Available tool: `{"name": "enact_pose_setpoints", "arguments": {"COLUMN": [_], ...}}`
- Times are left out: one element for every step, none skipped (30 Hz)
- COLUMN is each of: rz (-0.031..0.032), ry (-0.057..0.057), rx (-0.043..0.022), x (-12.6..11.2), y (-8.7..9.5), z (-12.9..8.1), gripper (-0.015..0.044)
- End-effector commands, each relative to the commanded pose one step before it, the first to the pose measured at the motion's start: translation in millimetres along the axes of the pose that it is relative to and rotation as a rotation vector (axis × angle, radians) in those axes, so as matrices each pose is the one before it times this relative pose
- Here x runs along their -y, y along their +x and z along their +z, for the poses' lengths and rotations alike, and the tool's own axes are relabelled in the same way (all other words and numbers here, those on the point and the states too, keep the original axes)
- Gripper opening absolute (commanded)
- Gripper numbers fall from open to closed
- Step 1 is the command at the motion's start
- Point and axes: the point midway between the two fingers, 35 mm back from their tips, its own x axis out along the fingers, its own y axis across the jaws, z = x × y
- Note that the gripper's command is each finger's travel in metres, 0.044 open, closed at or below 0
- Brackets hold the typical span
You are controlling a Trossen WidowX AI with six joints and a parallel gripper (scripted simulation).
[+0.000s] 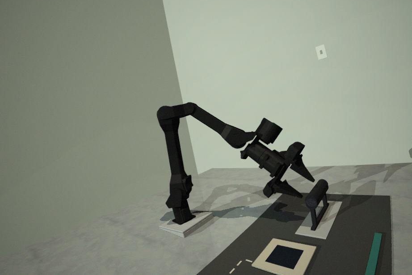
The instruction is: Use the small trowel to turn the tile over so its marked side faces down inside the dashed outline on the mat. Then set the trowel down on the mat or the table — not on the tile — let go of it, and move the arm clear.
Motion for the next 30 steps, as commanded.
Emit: {"name": "enact_pose_setpoints", "arguments": {"rz": [-0.00689, 0.00000, -0.00001, -0.00001, -0.00002, -0.00002, -0.00002, -0.00002, -0.00002, -0.00002, -0.00003, -0.00003, -0.00003, -0.00003, -0.00003, -0.00004, -0.00004, -0.00004, -0.00004, -0.00004, -0.00004, -0.00005, -0.00005, -0.00005, -0.00005, -0.00005, -0.00005, -0.00006, -0.00006, -0.00006], "ry": [-0.0255, 0.0000, 0.0000, 0.0000, 0.0000, 0.0000, 0.0000, 0.0000, 0.0000, 0.0000, 0.0000, 0.0000, 0.0000, 0.0000, 0.0000, 0.0000, 0.0000, 0.0000, 0.0000, 0.0000, 0.0000, 0.0000, 0.0000, 0.0000, 0.0000, 0.0000, 0.0000, 0.0000, 0.0000, 0.0000], "rx": [-0.00387, 0.00000, -0.00001, -0.00002, -0.00002, -0.00002, -0.00002, -0.00002, -0.00002, -0.00002, -0.00002, -0.00002, -0.00002, -0.00002, -0.00002, -0.00002, -0.00002, -0.00002, -0.00002, -0.00002, -0.00002, -0.00002, -0.00002, -0.00002, -0.00002, -0.00002, -0.00002, -0.00002, -0.00002, -0.00002], "x": [-1.53, 0.03, 0.08, 0.12, 0.14, 0.13, 0.13, 0.12, 0.11, 0.11, 0.10, 0.09, 0.08, 0.08, 0.07, 0.06, 0.05, 0.05, 0.04, 0.03, 0.02, 0.02, 0.01, 0.00, -0.01, -0.01, -0.02, -0.03, -0.04, -0.04], "y": [-1.20, 0.25, 0.76, 1.27, 1.54, 1.55, 1.55, 1.55, 1.55, 1.56, 1.56, 1.56, 1.57, 1.57, 1.57, 1.58, 1.58, 1.58, 1.58, 1.59, 1.59, 1.59, 1.59, 1.60, 1.60, 1.60, 1.60, 1.60, 1.61, 1.61], "z": [-1.77, 0.01, 0.03, 0.05, 0.06, 0.05, 0.04, 0.04, 0.03, 0.02, 0.02, 0.01, 0.01, 0.00, -0.01, -0.01, -0.02, -0.03, -0.03, -0.04, -0.05, -0.05, -0.06, -0.06, -0.07, -0.08, -0.08, -0.09, -0.10, -0.10], "gripper": [0.0300, 0.0300, 0.0300, 0.0300, 0.0300, 0.0300, 0.0300, 0.0300, 0.0300, 0.0300, 0.0300, 0.0300, 0.0300, 0.0300, 0.0300, 0.0300, 0.0300, 0.0300, 0.0300, 0.0300, 0.0300, 0.0300, 0.0300, 0.0300, 0.0300, 0.0300, 0.0300, 0.0300, 0.0300, 0.0300]}}
